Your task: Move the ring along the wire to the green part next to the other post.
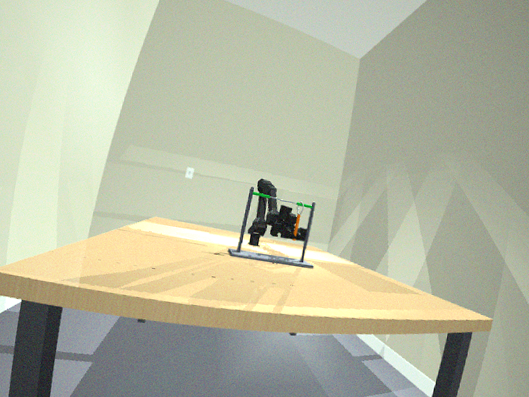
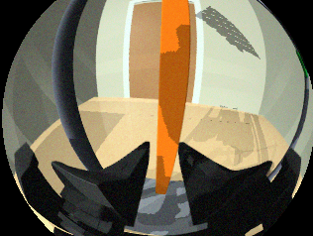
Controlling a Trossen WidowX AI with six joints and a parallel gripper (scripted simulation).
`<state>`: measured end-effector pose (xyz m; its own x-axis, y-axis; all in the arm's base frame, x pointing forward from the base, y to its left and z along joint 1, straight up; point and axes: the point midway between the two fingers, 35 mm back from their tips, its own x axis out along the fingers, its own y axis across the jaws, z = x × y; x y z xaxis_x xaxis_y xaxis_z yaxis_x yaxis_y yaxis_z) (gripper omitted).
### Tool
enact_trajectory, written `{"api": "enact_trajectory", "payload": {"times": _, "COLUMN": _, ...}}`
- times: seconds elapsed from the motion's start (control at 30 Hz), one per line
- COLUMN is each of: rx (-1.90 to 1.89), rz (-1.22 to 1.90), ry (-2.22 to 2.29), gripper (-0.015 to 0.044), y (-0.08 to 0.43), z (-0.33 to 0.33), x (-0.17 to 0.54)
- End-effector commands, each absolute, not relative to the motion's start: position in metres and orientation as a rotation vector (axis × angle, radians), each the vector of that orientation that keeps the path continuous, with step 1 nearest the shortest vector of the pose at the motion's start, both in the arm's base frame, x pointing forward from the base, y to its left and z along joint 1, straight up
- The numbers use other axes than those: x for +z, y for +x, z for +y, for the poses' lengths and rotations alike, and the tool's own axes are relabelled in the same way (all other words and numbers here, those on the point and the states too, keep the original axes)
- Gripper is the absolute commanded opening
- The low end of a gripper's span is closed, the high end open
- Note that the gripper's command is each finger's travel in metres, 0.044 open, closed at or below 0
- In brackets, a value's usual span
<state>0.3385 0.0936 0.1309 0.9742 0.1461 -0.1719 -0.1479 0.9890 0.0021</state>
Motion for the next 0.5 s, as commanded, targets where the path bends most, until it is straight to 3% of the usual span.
{"api": "enact_trajectory", "payload": {"times": 0.0, "rx": 0.147, "rz": 0.173, "ry": -0.01, "gripper": 0.016, "y": 0.336, "z": 0.093, "x": 0.132}}
{"api": "enact_trajectory", "payload": {"times": 0.47, "rx": 0.145, "rz": 0.175, "ry": -0.008, "gripper": 0.016, "y": 0.307, "z": 0.089, "x": 0.138}}
